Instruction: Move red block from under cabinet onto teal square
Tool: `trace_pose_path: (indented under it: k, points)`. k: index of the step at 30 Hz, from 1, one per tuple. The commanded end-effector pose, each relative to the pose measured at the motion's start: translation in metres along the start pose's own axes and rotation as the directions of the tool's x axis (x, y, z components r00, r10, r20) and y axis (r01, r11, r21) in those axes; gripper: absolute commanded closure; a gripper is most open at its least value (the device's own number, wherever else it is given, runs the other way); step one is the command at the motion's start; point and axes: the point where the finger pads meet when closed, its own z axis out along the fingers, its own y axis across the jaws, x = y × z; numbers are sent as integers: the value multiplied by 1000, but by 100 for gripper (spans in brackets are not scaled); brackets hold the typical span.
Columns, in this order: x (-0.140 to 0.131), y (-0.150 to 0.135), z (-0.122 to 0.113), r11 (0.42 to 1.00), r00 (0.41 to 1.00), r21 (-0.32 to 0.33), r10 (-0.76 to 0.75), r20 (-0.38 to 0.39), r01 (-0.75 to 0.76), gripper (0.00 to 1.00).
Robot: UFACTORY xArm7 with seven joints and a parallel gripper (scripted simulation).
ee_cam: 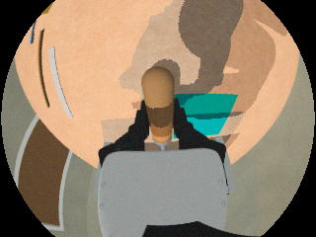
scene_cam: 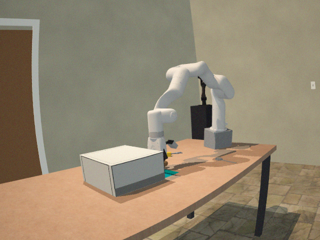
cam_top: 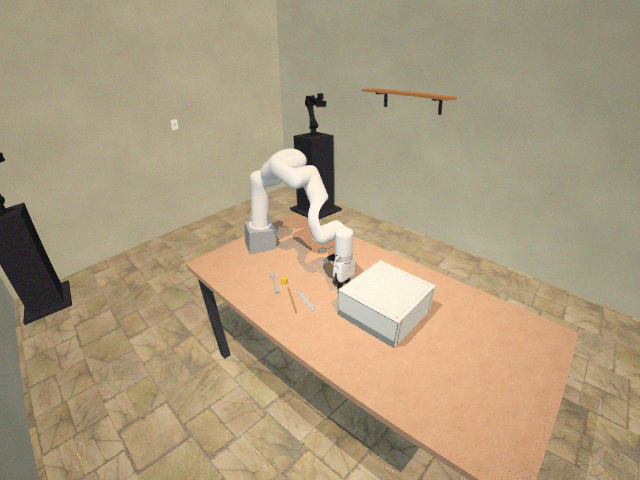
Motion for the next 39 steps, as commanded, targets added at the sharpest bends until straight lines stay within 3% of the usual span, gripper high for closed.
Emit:
trace_pose_path:
  k: [1, 39]
  points:
    - [-1, 0, -2, 1000, 1000, 0, 0, 5, 0, 100]
    - [35, -1, -2, 1000, 1000, 0, -2, 5, 2, 100]
